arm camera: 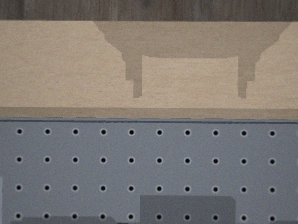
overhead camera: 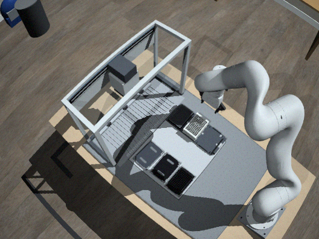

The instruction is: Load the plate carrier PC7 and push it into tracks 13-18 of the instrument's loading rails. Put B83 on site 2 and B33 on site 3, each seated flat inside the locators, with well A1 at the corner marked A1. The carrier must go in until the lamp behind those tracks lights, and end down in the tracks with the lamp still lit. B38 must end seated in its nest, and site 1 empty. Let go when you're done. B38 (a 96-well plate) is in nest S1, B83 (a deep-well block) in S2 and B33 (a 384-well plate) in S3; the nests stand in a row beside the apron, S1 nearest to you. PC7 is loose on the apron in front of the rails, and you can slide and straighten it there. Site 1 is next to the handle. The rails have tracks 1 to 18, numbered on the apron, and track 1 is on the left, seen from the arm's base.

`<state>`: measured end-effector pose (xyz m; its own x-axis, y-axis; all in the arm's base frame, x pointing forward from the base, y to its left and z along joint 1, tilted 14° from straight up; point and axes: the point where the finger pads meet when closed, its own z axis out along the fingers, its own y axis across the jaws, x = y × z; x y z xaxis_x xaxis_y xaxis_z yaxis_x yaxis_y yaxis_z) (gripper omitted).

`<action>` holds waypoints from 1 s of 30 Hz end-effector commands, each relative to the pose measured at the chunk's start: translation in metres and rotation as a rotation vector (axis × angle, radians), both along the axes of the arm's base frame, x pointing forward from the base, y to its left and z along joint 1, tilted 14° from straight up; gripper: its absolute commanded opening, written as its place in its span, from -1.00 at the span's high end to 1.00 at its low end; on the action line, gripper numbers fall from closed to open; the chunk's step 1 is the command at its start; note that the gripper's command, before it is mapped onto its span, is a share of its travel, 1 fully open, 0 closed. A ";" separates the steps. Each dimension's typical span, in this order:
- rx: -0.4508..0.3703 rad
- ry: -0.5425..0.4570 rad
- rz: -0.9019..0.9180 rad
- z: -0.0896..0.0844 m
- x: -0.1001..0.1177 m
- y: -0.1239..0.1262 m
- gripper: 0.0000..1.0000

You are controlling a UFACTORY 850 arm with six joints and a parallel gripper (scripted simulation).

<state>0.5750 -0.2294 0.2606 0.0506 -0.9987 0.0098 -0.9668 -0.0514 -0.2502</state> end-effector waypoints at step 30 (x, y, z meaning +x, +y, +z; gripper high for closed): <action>-0.001 -0.002 0.000 -0.047 0.013 0.000 -1.00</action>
